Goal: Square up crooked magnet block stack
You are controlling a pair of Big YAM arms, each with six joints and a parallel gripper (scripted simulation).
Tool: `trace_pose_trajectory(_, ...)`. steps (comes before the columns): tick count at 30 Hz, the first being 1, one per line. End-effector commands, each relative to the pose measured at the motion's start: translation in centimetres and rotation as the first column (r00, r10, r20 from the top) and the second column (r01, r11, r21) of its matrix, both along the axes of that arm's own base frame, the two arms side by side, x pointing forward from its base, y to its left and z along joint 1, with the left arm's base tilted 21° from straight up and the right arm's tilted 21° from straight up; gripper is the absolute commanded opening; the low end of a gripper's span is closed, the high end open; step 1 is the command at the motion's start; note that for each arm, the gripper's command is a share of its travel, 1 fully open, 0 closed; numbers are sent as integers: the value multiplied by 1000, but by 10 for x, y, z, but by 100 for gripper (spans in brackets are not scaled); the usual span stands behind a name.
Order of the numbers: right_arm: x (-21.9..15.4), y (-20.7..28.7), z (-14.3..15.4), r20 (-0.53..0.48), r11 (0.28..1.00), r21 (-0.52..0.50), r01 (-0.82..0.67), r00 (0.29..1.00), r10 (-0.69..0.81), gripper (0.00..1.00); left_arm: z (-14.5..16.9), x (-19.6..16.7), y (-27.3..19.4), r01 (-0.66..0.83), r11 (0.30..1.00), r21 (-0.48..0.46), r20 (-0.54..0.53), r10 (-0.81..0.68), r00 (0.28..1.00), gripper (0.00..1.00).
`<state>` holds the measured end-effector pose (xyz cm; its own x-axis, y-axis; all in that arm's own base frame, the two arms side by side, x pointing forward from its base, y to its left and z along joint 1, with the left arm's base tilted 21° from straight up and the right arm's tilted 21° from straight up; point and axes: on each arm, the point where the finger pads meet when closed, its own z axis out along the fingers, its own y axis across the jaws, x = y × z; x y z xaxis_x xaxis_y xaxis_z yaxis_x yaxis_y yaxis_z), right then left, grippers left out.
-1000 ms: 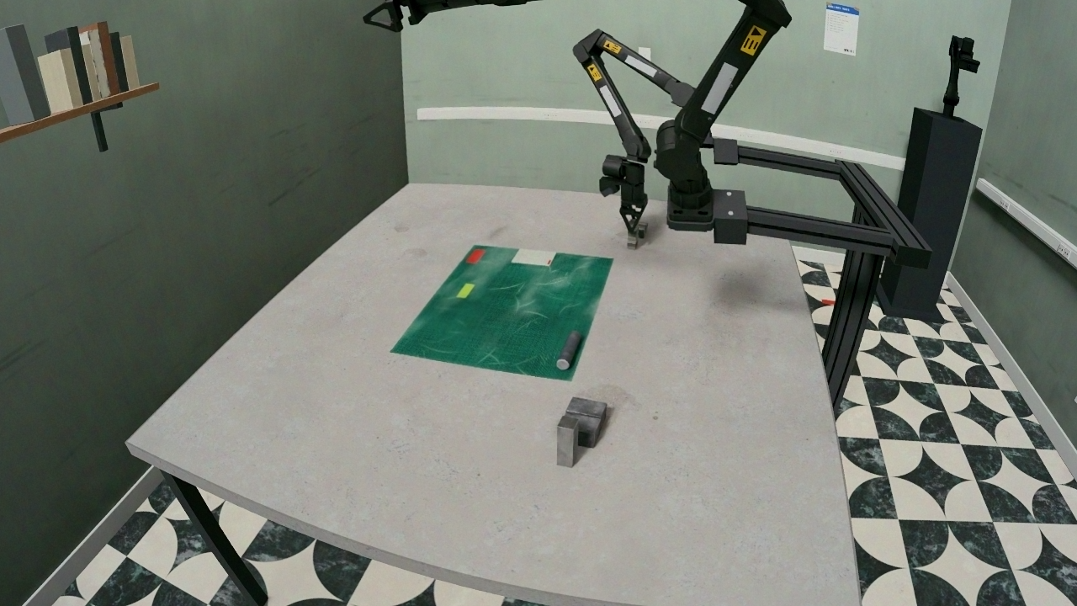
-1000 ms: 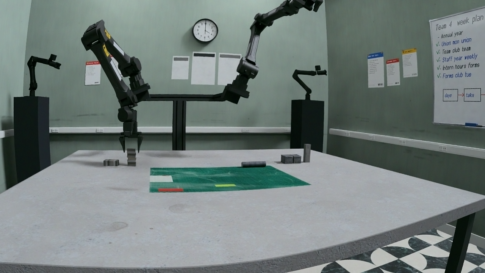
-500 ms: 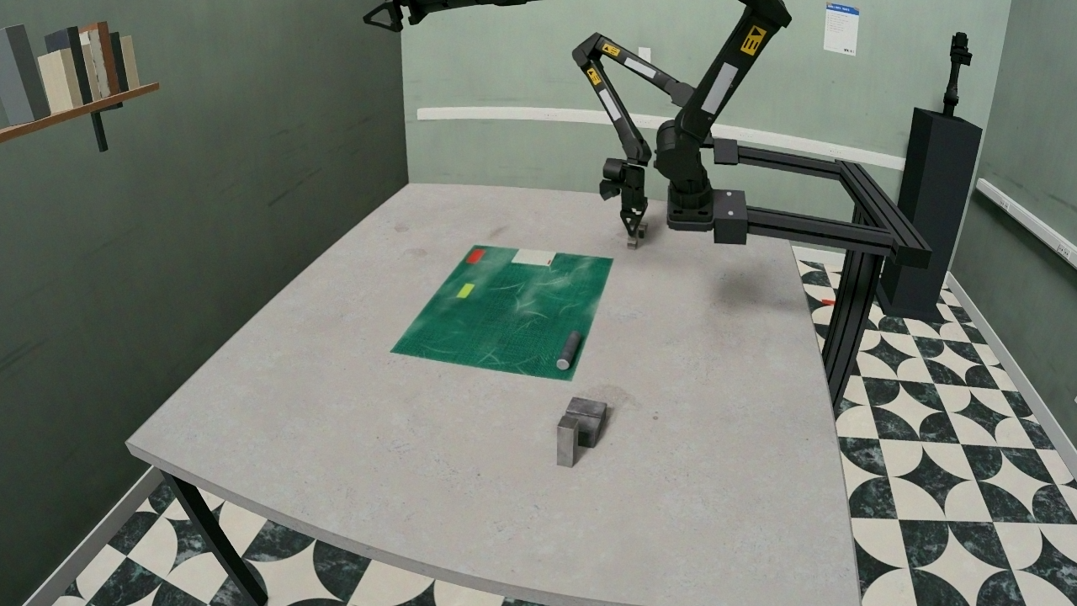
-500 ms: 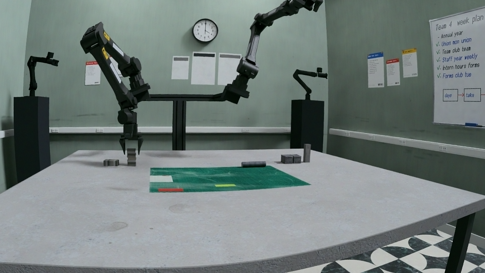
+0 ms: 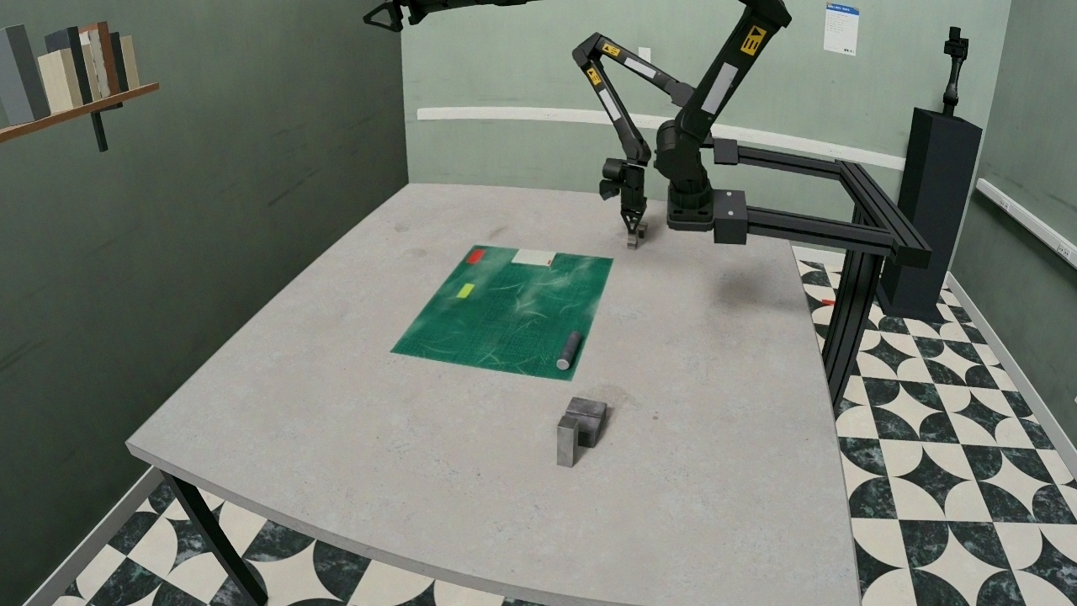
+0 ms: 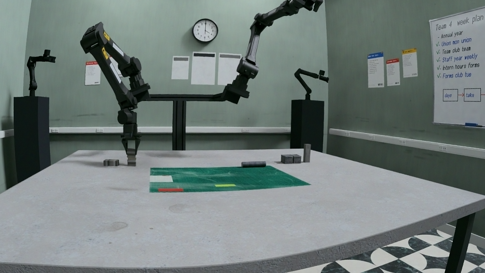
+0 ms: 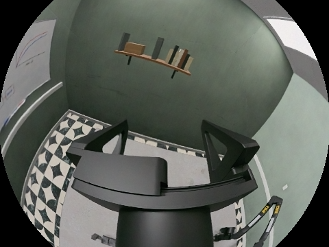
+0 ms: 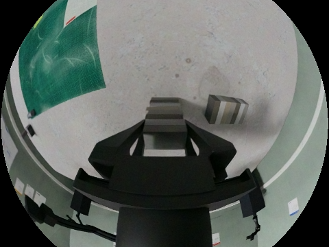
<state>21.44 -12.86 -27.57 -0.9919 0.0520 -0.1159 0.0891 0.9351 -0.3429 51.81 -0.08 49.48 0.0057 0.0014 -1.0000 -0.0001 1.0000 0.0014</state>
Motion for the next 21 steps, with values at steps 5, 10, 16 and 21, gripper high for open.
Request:
trace_pose_trajectory(5,-14,1,4,-22,1000,9,11,1000,-11,49,24,-3,-9,15,1000,12,55,-16,998,100)
trace_pose_trajectory(10,-14,1,4,-22,1000,9,11,1000,-11,48,24,-3,-9,15,1000,12,55,-16,998,100)
trace_pose_trajectory(16,-14,1,4,-22,1000,9,11,1000,-11,48,24,-3,-9,15,1000,12,55,-16,998,100)
trace_pose_trajectory(21,-14,1,4,-22,1000,9,11,1000,-11,47,24,-3,-9,15,1000,12,55,-16,998,100)
